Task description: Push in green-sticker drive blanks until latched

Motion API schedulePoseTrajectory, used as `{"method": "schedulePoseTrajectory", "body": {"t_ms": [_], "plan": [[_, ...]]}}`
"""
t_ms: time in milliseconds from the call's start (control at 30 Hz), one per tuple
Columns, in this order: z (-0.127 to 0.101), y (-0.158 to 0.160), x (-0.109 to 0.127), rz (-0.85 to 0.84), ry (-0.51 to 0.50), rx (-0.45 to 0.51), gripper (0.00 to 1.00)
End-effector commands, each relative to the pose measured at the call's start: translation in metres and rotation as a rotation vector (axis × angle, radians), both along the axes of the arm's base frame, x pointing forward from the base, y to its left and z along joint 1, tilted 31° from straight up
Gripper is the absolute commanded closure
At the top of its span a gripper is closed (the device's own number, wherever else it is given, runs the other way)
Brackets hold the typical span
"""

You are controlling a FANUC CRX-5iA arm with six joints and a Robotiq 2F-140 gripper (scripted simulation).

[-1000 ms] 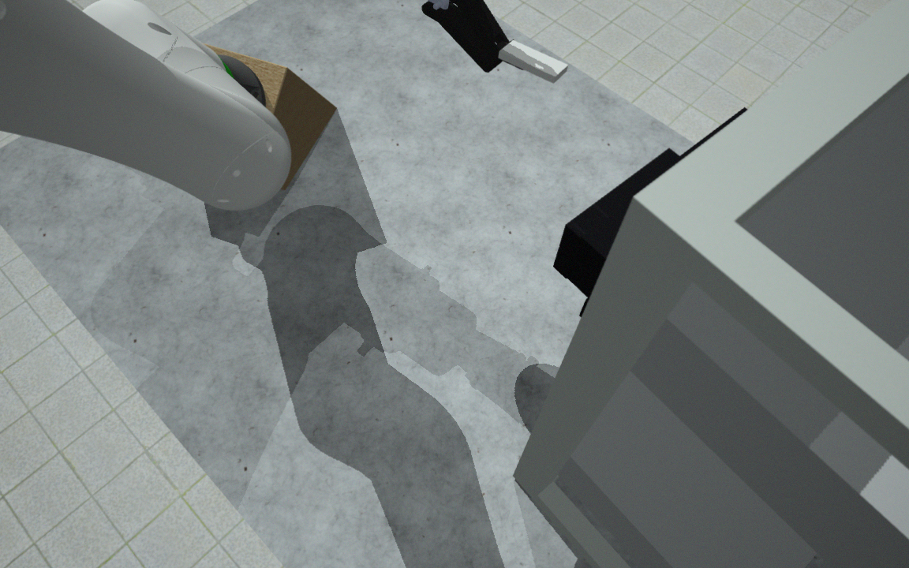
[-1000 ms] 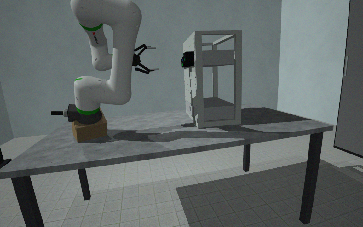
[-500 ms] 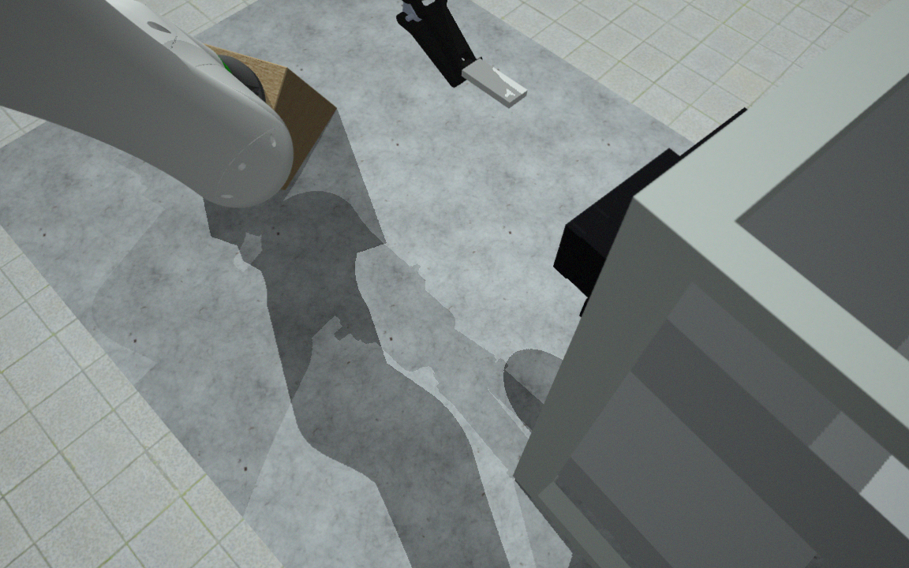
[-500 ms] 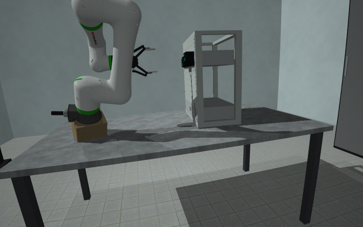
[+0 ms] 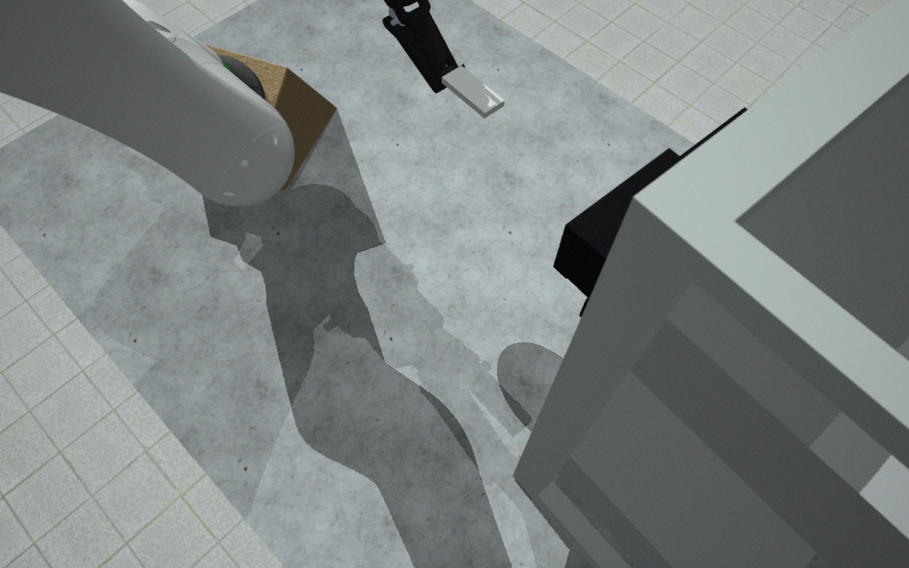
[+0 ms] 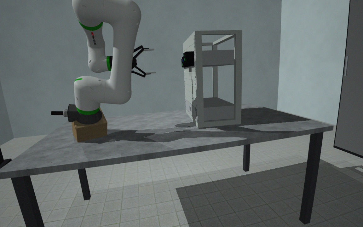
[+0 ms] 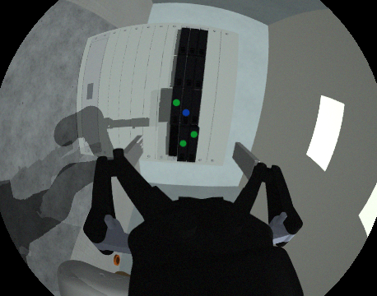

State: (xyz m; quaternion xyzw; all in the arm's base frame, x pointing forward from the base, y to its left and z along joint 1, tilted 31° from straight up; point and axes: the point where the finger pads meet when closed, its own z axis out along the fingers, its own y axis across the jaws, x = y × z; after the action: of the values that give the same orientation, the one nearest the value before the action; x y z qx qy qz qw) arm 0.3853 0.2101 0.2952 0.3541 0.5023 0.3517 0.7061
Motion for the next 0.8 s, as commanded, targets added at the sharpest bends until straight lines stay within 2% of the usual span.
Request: {"method": "schedulePoseTrajectory", "body": {"t_ms": [0, 767], "plan": [[0.0006, -0.0022, -0.0015, -0.006, -0.004, 0.006, 0.00], [0.0015, -0.0062, -0.0041, -0.016, -0.011, 0.015, 0.00]]}}
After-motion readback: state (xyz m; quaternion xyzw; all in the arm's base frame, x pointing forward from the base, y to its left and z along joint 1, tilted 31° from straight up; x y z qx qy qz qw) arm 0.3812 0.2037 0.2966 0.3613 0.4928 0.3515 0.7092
